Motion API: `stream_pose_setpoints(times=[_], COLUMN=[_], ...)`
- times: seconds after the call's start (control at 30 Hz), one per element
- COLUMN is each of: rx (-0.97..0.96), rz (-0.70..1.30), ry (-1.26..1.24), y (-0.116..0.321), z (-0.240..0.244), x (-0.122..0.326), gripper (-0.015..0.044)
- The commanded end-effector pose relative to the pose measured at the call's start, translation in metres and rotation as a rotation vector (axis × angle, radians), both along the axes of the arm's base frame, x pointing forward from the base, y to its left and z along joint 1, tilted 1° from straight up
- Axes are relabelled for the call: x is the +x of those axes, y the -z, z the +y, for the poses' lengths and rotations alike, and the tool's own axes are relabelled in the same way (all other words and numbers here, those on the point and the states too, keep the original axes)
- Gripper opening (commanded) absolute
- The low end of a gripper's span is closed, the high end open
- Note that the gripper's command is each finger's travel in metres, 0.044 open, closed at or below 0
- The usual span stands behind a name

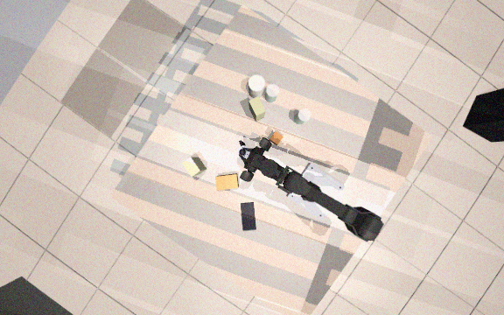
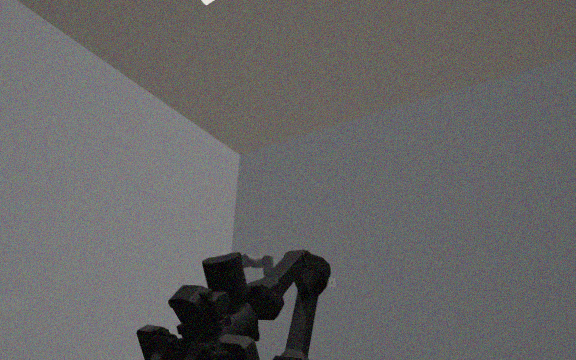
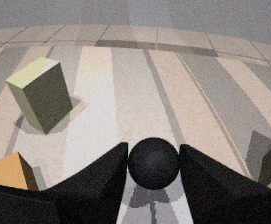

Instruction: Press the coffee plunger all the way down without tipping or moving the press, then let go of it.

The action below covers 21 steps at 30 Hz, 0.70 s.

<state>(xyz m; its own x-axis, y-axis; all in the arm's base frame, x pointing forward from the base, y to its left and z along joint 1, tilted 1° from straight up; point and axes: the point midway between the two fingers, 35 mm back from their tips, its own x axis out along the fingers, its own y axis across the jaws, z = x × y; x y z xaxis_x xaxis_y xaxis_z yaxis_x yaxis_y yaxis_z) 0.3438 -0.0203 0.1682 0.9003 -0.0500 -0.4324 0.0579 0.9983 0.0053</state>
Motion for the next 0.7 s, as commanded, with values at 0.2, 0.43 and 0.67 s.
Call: stream_pose_setpoints(times=[0.2, 0.43, 0.67], rx=[0.002, 0.002, 0.002], rz=[0.029, 0.029, 0.029], ry=[0.002, 0.002, 0.002], y=[0.0077, 0.0072, 0.0069], z=[0.0001, 0.0, 0.0], x=[0.0008, 0.0017, 0.0025], gripper=[0.0113, 0.0113, 0.0113])
